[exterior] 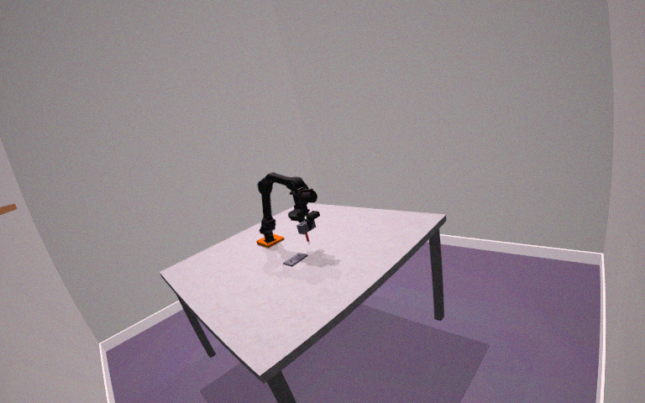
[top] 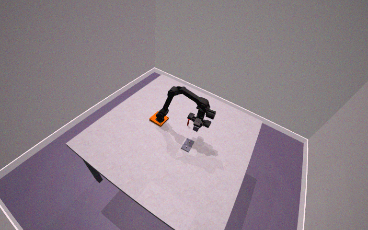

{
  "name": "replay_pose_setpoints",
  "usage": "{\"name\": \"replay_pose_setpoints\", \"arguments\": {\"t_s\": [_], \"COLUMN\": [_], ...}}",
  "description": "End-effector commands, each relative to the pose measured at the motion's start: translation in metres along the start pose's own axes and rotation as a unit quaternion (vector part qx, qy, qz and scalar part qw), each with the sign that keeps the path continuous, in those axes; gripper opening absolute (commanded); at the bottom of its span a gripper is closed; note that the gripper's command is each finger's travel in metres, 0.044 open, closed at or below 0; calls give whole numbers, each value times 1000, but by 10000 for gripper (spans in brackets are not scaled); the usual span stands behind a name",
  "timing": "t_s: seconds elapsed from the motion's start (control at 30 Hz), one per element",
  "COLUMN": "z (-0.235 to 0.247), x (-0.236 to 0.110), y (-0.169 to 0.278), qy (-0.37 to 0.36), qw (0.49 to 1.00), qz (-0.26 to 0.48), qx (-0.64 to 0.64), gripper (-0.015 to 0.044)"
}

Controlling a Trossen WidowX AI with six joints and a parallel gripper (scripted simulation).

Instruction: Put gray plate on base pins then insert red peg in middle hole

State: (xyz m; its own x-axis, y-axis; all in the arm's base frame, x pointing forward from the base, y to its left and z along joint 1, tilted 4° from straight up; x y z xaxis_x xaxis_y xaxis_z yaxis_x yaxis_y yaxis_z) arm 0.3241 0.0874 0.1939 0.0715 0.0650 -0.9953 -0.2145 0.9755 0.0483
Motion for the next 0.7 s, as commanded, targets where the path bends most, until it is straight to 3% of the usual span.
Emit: {"name": "replay_pose_setpoints", "arguments": {"t_s": [0.0,0.67], "z": [0,2], "x": [5,34], "y": [-9,-68], "qy": [1,0], "qw": [1000,1000], "qz": [3,-2], "qx": [-2,1], "gripper": [0,0]}}
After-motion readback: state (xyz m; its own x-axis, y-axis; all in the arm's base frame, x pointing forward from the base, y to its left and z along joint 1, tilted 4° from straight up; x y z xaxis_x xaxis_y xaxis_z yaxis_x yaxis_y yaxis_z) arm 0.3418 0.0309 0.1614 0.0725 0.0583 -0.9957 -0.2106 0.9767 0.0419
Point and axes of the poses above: the point midway between the two fingers, 35 mm back from their tips, its own x axis out along the fingers, its own z axis across the jaws, y = z × x, the point moved 3 cm from there along -x, back along the fingers
